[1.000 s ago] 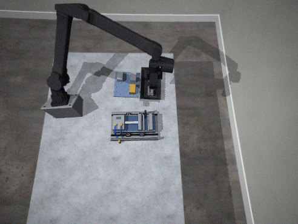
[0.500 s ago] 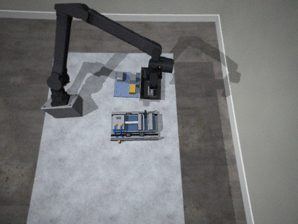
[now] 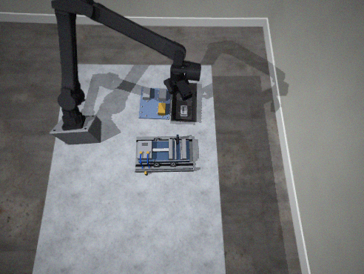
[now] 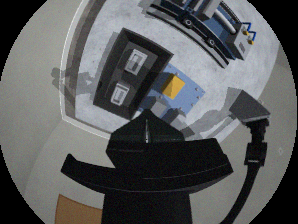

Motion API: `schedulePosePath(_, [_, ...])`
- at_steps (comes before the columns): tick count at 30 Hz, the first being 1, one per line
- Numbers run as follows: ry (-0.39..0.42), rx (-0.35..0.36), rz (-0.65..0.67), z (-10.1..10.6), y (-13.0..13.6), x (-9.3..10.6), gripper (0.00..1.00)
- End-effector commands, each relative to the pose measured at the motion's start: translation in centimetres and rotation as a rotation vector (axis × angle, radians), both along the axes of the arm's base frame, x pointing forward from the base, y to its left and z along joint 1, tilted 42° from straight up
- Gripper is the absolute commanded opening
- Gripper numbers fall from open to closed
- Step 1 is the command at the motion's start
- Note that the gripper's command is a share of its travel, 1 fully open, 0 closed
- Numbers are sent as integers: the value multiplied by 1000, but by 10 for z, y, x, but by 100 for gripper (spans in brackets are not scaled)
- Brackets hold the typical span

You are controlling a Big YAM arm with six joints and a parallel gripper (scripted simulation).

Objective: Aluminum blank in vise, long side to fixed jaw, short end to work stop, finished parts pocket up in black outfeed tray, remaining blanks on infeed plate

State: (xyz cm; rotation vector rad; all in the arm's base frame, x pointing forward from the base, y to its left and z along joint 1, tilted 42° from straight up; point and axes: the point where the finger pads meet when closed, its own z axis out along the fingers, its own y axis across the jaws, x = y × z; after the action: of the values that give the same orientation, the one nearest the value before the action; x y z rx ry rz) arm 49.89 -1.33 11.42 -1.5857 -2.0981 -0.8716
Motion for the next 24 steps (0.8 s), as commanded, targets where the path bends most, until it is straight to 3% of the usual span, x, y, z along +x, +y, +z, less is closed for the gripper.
schedulePosePath(1, [-202,-27,195,25,17,-7,0])
schedulePosePath(12, [-494,-63,560,52,57,-71,0])
schedulePosePath(14, [-494,-63,560,52,57,-71,0])
schedulePosePath(15, [-570,-74,645,53,58,-77,0])
schedulePosePath(24, [-809,-108,934,61,81,-123,0])
